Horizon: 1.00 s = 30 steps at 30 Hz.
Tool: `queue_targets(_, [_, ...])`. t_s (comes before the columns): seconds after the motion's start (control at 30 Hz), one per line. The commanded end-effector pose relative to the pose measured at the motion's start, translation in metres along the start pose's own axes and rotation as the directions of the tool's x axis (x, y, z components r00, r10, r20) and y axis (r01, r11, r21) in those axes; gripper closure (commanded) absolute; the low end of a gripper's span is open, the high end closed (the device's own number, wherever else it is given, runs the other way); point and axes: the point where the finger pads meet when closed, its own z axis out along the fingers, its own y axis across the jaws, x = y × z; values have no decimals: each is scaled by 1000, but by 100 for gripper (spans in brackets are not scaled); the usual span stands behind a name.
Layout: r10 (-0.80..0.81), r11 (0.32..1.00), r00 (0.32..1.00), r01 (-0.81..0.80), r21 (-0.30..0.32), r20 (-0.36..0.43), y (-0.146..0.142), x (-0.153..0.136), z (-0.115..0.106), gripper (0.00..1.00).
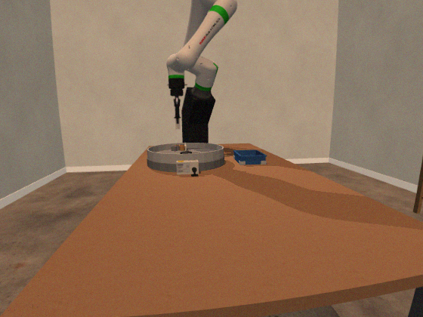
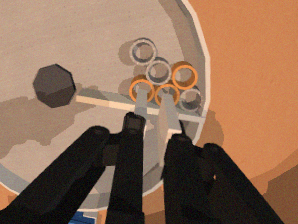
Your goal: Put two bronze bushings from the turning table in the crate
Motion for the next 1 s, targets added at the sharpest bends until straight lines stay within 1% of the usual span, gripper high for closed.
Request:
queue_targets(0.0, [0,1000,1000,0,0,0,0,0,0,91])
queue_targets(0.23, [0,1000,1000,0,0,0,0,0,0,91])
queue_targets(0.27, [0,1000,1000,0,0,0,0,0,0,94])
queue_targets(0.4, [2,1000,1000,-2,-1,0,0,0,0,94])
queue_targets(0.7, [18,1000,1000,-18,-18,3,4,-1,1,94])
queue_targets(0.97, [73,995,997,-72,-74,5,15,-4,5,94])
